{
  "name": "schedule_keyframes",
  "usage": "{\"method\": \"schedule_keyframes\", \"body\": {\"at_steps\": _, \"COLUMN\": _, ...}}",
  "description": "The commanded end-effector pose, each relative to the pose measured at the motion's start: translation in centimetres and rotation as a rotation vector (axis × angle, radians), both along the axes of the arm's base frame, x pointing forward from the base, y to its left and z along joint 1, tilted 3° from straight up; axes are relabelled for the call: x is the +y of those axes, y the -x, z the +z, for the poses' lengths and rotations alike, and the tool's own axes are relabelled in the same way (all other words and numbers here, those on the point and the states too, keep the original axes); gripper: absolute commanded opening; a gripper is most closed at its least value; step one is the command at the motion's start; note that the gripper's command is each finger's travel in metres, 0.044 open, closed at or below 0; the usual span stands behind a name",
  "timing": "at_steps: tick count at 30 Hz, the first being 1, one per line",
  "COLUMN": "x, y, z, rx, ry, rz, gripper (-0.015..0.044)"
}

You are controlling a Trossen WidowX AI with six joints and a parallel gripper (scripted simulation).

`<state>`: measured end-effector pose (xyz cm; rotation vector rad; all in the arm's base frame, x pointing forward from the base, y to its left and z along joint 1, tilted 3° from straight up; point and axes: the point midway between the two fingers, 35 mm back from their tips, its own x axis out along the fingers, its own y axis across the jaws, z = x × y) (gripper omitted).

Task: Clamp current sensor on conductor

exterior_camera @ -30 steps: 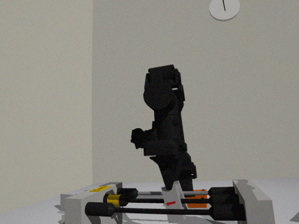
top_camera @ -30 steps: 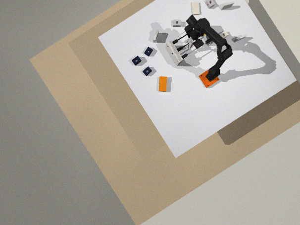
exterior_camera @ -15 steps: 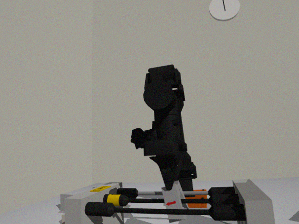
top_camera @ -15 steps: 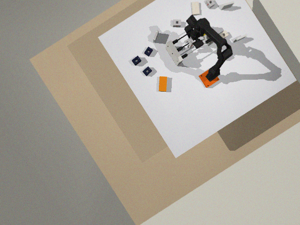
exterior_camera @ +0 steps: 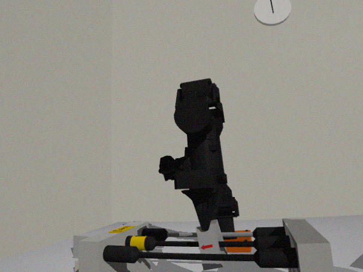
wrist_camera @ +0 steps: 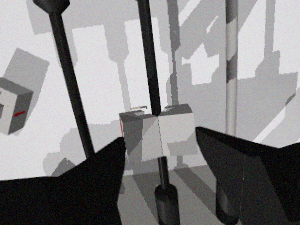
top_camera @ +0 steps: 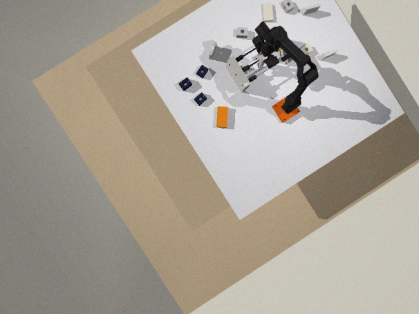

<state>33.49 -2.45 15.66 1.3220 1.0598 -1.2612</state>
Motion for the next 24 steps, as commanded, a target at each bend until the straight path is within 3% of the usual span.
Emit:
{"method": "schedule_keyframes", "body": {"at_steps": 1, "x": 0.0, "y": 0.0, "z": 0.0, "rx": 0.001, "ry": 0.000, "rz": 0.000, "gripper": 0.0210}}
{"method": "schedule_keyframes", "body": {"at_steps": 10, "x": 0.0, "y": 0.0, "z": 0.0, "rx": 0.001, "ry": 0.000, "rz": 0.000, "gripper": 0.0440}}
{"method": "schedule_keyframes", "body": {"at_steps": 18, "x": 0.0, "y": 0.0, "z": -0.2, "rx": 0.001, "ry": 0.000, "rz": 0.000, "gripper": 0.0440}}
{"method": "schedule_keyframes", "body": {"at_steps": 24, "x": 0.1, "y": -0.3, "z": -4.1, "rx": 0.000, "ry": -0.006, "rz": -0.002, "gripper": 0.0440}}
